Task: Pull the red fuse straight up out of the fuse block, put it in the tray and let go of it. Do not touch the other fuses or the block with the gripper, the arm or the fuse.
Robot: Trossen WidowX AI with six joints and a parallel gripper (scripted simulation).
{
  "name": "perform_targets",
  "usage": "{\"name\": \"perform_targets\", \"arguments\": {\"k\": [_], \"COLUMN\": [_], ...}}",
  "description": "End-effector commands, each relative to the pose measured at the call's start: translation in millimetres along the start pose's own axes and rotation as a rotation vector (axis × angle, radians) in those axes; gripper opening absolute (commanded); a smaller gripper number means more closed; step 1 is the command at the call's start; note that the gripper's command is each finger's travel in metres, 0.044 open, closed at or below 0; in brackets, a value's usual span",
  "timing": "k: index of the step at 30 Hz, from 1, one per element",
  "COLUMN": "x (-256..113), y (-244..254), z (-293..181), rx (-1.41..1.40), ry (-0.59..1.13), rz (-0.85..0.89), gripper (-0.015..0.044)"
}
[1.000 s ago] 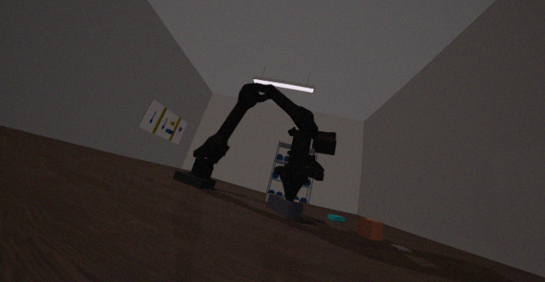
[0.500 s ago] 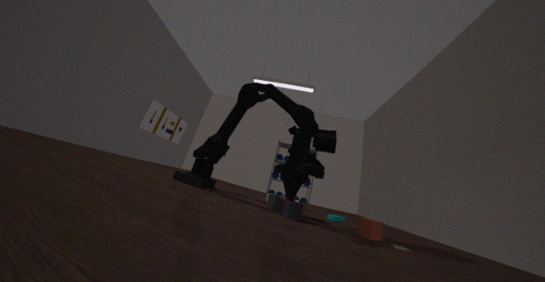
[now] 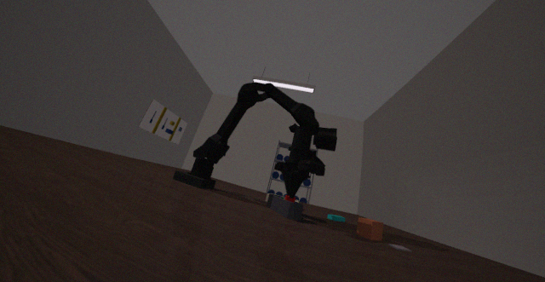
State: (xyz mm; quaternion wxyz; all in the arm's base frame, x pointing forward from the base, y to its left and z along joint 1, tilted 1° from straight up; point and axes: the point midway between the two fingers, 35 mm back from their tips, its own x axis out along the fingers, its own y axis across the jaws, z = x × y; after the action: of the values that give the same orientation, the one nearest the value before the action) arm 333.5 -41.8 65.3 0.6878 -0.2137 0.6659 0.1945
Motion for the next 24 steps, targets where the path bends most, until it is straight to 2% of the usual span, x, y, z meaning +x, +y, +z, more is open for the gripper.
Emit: {"name": "perform_targets", "arguments": {"k": [1,24], "x": [-3,-14], "y": [0,0], "z": [0,0], "rx": [0.002,0.004], "ry": [-0.001,-0.001], "rz": [0.001,0.002], "gripper": [0.0,0.0]}}
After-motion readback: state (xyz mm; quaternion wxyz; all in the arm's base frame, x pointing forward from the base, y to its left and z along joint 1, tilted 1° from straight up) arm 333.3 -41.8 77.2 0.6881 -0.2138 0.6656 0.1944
